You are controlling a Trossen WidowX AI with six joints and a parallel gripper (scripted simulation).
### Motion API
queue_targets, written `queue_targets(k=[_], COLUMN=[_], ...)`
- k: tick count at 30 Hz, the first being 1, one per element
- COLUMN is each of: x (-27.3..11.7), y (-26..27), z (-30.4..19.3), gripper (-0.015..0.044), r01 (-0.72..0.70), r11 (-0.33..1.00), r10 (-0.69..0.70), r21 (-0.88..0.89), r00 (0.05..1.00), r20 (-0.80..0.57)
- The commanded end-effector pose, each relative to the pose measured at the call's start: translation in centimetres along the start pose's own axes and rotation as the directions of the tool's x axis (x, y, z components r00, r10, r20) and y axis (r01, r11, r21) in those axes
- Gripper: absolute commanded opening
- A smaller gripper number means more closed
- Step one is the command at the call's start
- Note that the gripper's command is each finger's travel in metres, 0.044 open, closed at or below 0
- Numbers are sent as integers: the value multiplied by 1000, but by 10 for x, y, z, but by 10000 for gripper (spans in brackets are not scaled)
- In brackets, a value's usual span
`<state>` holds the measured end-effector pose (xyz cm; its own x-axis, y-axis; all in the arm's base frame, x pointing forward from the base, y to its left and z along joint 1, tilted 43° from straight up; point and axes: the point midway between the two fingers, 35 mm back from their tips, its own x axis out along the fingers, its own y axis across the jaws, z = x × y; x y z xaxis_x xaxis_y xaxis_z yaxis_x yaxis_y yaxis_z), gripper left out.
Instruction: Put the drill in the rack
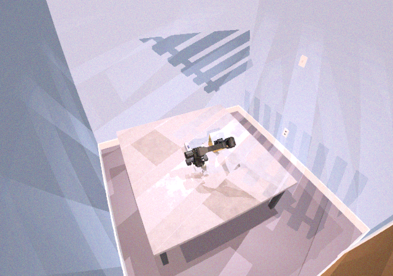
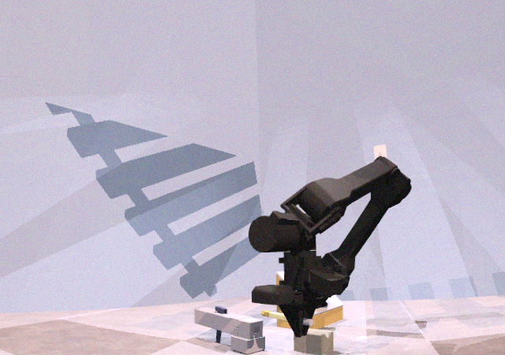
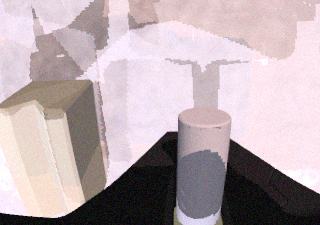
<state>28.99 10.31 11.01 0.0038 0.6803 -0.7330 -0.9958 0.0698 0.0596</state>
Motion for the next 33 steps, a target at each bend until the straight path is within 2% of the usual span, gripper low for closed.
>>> queue_targets(k=[1,33], x=[-2,-7], y=[-1,-2], z=[2,5], gripper=[0,0], r01=[4,4], r11=[1000,1000], r10=[-4,-4], r21=[-8,-8], r00=[1000,1000], r20=[4,4])
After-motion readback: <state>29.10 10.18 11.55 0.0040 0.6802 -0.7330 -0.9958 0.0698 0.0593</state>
